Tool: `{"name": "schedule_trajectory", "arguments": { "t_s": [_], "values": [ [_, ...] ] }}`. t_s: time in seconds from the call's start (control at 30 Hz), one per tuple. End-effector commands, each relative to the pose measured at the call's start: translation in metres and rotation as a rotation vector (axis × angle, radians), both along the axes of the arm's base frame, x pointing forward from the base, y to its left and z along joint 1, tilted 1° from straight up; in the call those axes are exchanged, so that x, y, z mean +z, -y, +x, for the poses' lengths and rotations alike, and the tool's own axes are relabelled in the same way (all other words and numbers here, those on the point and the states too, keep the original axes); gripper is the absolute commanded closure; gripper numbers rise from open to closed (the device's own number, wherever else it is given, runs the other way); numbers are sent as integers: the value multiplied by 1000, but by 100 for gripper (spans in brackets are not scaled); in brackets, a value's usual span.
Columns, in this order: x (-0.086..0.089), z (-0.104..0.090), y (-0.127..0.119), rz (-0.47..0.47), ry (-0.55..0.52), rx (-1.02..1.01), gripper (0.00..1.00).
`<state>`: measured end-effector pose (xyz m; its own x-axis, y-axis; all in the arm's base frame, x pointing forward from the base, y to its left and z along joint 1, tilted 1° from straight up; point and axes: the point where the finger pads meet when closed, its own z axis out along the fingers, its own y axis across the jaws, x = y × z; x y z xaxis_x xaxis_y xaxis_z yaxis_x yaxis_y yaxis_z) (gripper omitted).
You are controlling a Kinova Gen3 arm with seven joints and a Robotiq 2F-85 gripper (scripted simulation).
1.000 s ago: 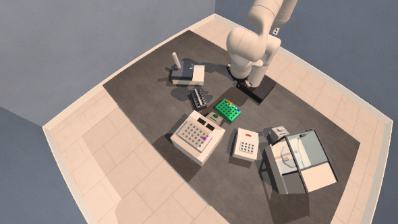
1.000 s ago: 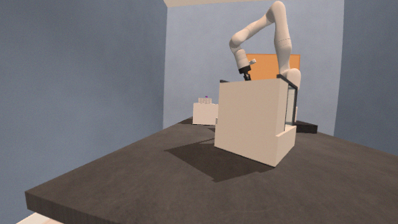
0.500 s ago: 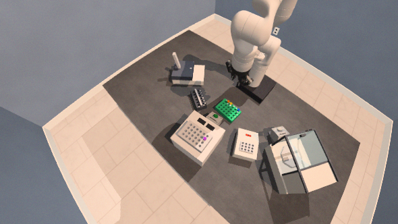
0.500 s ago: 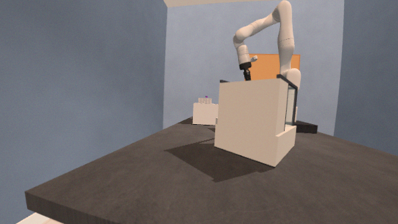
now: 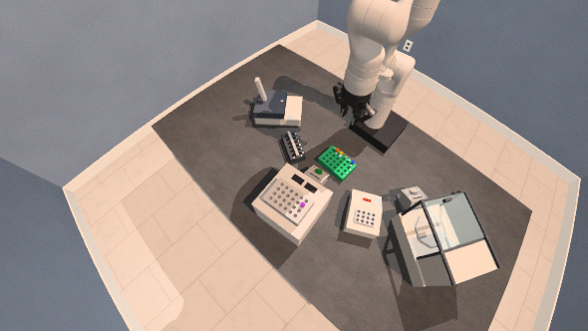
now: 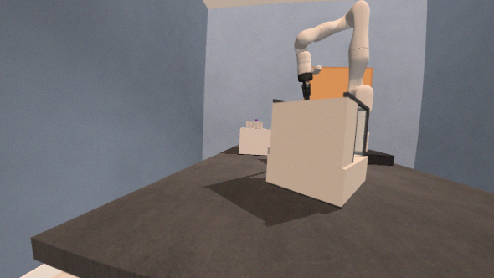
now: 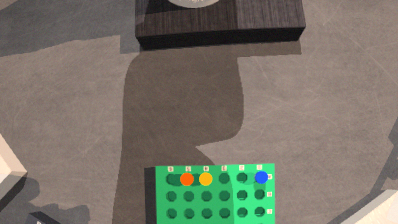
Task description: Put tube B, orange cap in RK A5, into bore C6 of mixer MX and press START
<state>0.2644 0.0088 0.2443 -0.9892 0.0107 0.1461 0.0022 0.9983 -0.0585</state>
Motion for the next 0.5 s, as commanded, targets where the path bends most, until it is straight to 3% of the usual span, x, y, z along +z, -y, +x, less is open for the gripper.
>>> {"name": "schedule_trajectory", "arguments": {
  "t_s": [0.0, 0.47],
  "values": [
    [3, 2, 0, 9, 18, 6, 58],
    [25, 14, -2, 69, 142, 50, 58]
  ]
}}
